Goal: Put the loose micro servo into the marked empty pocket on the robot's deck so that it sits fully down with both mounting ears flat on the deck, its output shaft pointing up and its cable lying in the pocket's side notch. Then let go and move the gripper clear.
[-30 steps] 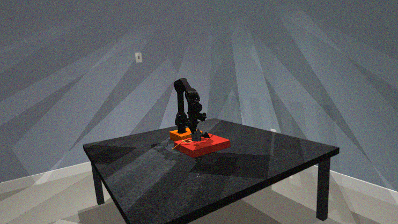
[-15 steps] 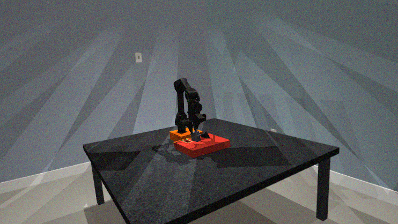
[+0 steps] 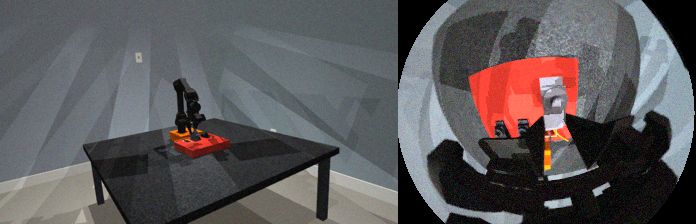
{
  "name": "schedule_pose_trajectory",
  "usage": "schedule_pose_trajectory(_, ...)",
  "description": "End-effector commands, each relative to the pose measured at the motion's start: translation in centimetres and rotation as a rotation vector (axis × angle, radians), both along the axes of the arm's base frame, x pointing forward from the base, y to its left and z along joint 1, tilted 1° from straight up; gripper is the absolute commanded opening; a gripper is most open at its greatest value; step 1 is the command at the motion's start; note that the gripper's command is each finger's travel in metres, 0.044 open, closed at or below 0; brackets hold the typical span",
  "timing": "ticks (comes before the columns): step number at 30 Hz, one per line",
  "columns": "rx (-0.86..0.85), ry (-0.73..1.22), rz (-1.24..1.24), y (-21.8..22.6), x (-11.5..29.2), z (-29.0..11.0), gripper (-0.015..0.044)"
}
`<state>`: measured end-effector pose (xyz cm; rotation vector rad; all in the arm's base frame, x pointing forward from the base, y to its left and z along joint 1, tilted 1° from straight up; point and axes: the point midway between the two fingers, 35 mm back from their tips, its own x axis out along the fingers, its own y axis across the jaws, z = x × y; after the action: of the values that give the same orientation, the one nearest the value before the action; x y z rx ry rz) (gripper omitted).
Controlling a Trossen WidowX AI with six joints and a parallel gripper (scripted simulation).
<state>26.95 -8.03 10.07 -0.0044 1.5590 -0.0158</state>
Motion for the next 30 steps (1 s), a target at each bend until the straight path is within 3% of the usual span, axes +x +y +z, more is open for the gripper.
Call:
schedule_pose_trajectory(1, -0.002, -0.008, -0.002, 0.0, -1.6, 0.1, 0.0000)
schedule_pose_trajectory(19, -0.001, -0.002, -0.039, 0.4, -9.1, -0.1, 0.0000)
schedule_pose_trajectory(30, -0.001, -0.002, -0.045, 0.4, -9.4, -0.9, 0.0000)
